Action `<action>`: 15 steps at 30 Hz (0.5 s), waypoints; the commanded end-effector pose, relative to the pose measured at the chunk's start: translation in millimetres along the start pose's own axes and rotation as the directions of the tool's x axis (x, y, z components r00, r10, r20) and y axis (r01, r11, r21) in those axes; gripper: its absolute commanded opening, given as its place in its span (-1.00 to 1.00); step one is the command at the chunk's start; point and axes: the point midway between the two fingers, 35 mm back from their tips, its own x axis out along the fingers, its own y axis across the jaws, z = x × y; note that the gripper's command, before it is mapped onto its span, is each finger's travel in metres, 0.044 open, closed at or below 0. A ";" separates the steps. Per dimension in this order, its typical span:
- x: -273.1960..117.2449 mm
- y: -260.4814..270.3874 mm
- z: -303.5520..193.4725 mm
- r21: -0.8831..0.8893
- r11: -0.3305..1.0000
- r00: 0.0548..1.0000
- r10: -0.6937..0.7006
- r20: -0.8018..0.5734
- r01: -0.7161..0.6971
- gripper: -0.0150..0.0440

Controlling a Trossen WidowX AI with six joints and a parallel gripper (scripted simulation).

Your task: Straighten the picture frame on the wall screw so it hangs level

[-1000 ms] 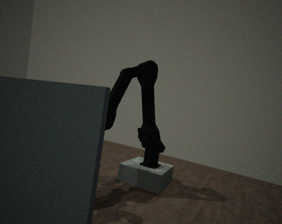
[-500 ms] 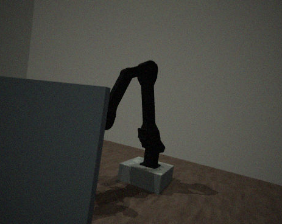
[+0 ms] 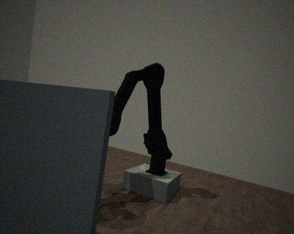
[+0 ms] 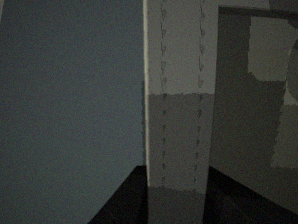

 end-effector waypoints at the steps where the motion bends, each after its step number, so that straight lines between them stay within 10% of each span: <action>1: 0.0 -0.4 -0.1 0.033 0.999 1.000 0.000 -0.001 0.000 -0.49; 15: 0.0 -1.0 0.0 0.103 0.995 1.000 0.000 -0.001 0.000 -0.49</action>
